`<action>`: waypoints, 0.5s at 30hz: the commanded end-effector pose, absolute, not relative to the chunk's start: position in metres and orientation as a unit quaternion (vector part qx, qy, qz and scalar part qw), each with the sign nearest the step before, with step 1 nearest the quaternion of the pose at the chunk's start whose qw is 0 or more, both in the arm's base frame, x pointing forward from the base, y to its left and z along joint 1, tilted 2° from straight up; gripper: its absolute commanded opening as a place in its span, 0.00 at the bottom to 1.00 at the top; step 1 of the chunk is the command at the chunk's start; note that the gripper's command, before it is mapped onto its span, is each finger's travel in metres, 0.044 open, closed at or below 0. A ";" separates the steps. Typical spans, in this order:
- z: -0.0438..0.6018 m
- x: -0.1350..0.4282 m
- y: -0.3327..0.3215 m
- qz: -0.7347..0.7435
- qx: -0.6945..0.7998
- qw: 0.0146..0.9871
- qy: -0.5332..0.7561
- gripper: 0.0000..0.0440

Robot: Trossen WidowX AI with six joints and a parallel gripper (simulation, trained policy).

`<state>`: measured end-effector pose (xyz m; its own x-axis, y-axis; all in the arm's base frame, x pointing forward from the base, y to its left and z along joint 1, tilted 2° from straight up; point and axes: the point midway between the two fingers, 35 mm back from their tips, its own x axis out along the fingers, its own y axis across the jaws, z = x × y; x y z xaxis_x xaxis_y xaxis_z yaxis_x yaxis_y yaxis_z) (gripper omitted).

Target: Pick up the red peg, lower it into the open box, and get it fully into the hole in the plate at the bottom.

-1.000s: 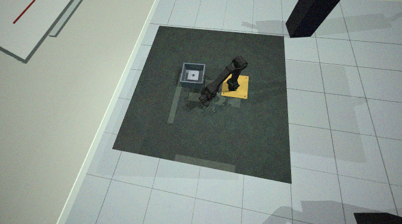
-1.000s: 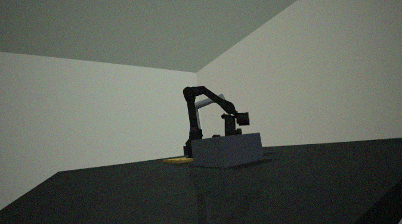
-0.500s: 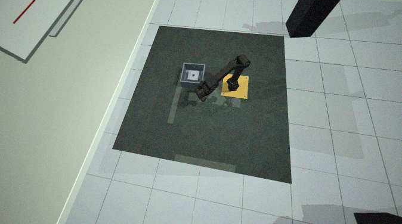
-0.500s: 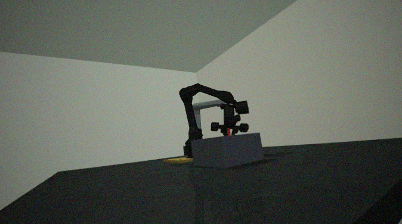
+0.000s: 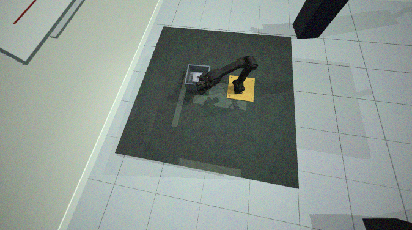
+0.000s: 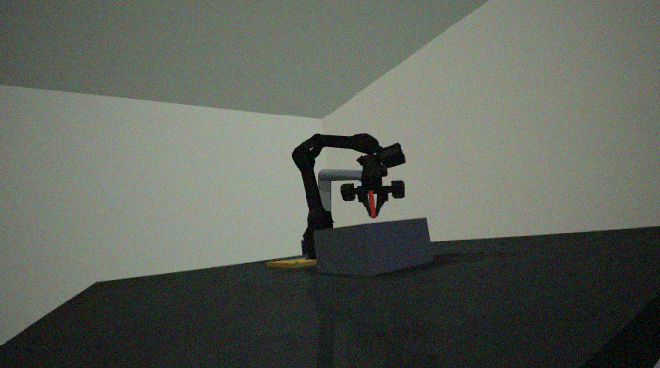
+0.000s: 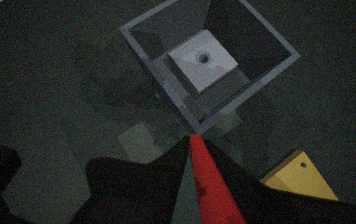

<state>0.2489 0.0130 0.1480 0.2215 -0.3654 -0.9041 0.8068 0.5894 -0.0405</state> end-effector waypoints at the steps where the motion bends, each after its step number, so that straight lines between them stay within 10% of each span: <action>1: 0.155 0.260 -0.003 -0.408 0.238 0.749 0.465 0.00; 15: 0.149 0.296 -0.060 -0.439 0.253 0.746 0.432 0.00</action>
